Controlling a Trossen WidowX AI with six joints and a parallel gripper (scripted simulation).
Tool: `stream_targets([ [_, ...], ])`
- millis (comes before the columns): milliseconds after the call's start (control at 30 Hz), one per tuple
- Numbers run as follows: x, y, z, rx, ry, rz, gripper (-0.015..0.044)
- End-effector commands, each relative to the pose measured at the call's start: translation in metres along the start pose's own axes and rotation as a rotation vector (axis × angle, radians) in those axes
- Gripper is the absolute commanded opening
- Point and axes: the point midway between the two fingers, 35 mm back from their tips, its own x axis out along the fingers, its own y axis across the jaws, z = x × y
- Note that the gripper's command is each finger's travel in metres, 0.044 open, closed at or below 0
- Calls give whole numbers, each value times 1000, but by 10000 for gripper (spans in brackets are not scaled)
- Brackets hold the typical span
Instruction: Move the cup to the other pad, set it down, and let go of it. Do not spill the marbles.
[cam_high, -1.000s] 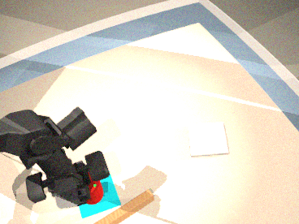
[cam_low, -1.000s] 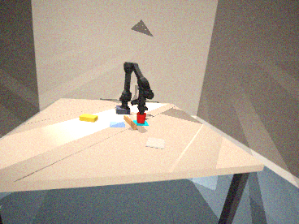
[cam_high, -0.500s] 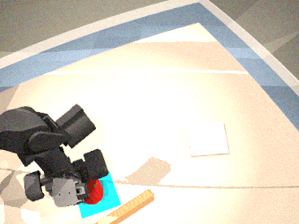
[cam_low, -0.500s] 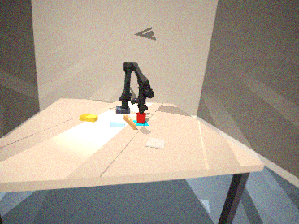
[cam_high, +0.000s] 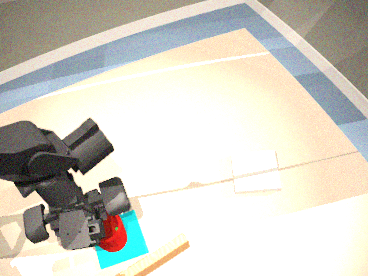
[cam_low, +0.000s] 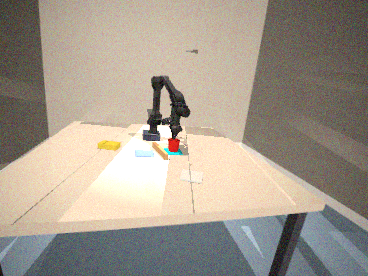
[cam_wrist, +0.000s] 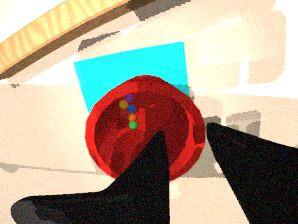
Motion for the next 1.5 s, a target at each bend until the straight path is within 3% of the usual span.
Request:
stream_targets([
  [0, -9, 1, 0, 4, 0, 9, 128],
  [400, -22, -2, 0, 4, -1, 10, 128],
  [800, -24, -2, -1, 1, 1, 3, 440],
  [1467, -82, -3, -2, 4, 0, 10, 440],
])
